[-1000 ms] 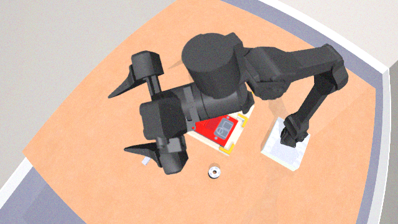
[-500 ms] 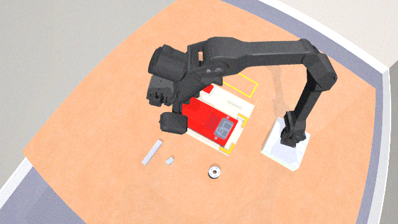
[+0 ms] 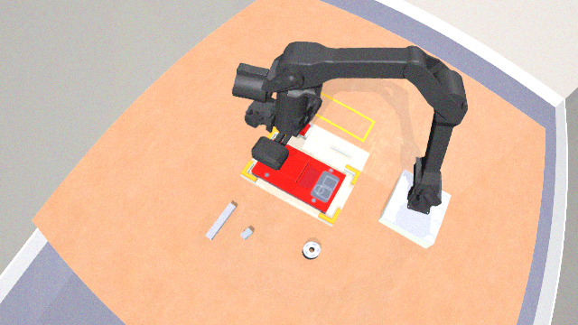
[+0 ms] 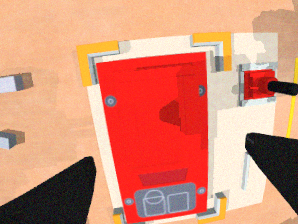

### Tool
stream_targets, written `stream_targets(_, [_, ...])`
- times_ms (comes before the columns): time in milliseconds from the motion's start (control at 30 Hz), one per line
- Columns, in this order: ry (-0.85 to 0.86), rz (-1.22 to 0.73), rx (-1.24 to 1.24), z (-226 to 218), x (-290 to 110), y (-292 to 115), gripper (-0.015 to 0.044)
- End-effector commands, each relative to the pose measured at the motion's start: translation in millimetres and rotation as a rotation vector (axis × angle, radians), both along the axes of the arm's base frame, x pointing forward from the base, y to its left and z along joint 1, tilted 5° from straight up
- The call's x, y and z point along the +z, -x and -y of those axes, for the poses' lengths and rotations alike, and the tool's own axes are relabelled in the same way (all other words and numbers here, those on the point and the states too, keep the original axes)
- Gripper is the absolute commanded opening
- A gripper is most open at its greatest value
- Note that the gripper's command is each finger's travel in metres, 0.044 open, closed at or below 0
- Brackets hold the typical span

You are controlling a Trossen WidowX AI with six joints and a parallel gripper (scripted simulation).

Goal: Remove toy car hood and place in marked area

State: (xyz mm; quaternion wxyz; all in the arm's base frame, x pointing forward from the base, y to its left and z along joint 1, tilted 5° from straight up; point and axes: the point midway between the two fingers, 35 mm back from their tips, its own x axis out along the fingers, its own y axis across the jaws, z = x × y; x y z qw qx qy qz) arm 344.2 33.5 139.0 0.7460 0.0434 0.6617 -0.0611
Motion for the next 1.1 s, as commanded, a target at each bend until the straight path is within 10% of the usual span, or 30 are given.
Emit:
stream_targets(0, [-0.006,-0.011,-0.014,0.4,-1.1,1.0,0.044])
stream_targets(1067, [-0.006,-0.011,-0.014,1.2,-29.5,-3.5,0.044])
